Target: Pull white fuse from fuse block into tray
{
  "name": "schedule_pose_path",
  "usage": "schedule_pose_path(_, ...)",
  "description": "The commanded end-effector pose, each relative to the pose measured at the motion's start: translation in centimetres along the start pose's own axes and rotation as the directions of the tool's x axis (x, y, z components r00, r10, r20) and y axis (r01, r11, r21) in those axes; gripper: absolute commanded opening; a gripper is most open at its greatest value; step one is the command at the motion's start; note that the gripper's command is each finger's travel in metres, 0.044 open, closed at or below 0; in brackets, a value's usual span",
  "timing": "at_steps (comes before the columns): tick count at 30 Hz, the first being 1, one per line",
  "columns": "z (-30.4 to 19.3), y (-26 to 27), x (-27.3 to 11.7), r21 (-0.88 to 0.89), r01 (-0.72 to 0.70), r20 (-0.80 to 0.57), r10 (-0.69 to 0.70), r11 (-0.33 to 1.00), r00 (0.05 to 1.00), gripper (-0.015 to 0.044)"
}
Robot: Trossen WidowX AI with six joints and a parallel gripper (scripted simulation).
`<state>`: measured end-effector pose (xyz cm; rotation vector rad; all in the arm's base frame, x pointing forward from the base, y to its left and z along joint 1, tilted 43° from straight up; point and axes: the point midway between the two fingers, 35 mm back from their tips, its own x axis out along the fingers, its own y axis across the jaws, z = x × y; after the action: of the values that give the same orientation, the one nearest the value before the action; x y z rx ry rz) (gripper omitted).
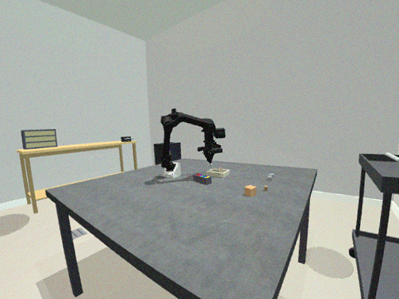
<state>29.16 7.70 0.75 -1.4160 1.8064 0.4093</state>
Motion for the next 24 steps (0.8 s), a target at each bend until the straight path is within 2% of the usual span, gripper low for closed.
schedule_pose_path(1,1.7,0.3,-0.2,0.002,0.001,0.005,-0.001,1.000,1.000,0.0000)
schedule_pose_path(16,9.1,2.6,0.5,0.005,0.002,0.005,-0.002,1.000,1.000,0.0000)
schedule_pose_path(24,9.4,2.7,1.1,0.005,0.002,0.005,-0.002,1.000,1.000,0.0000)
